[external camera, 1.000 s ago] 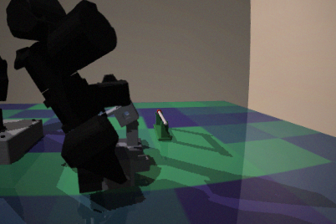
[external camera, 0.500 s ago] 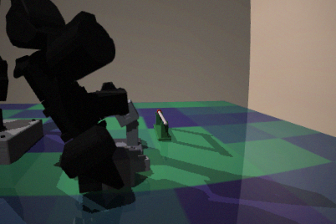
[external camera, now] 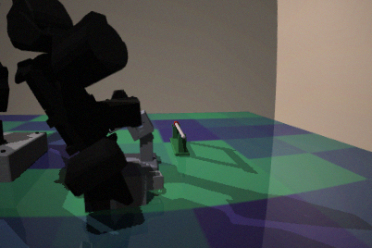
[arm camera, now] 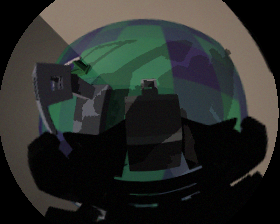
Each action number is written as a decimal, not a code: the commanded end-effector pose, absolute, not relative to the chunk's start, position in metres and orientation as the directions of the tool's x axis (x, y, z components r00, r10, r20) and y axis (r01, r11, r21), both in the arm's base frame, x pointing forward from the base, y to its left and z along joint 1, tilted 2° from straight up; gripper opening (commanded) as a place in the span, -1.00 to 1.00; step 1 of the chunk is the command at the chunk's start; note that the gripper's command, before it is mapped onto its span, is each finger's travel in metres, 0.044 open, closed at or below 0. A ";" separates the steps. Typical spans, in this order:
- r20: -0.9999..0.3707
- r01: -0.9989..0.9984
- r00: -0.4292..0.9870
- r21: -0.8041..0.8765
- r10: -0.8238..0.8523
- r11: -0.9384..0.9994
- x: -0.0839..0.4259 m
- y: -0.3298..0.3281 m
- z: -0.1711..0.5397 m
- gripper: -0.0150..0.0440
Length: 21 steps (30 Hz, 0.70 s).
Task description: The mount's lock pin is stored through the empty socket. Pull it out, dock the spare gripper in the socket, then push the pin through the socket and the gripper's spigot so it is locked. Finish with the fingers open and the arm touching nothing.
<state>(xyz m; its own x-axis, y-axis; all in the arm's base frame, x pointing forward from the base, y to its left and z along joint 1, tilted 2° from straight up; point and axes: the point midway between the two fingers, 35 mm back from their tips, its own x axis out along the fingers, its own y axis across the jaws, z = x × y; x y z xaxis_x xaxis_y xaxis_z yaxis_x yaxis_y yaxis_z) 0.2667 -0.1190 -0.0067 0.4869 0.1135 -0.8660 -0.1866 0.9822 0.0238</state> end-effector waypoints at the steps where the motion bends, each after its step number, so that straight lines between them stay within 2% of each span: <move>1: -0.860 -0.184 0.500 0.012 0.104 0.983 0.273 -0.123 0.010 -0.47; 21: -0.860 -0.184 0.500 0.012 0.104 0.983 0.269 -0.123 0.108 -0.49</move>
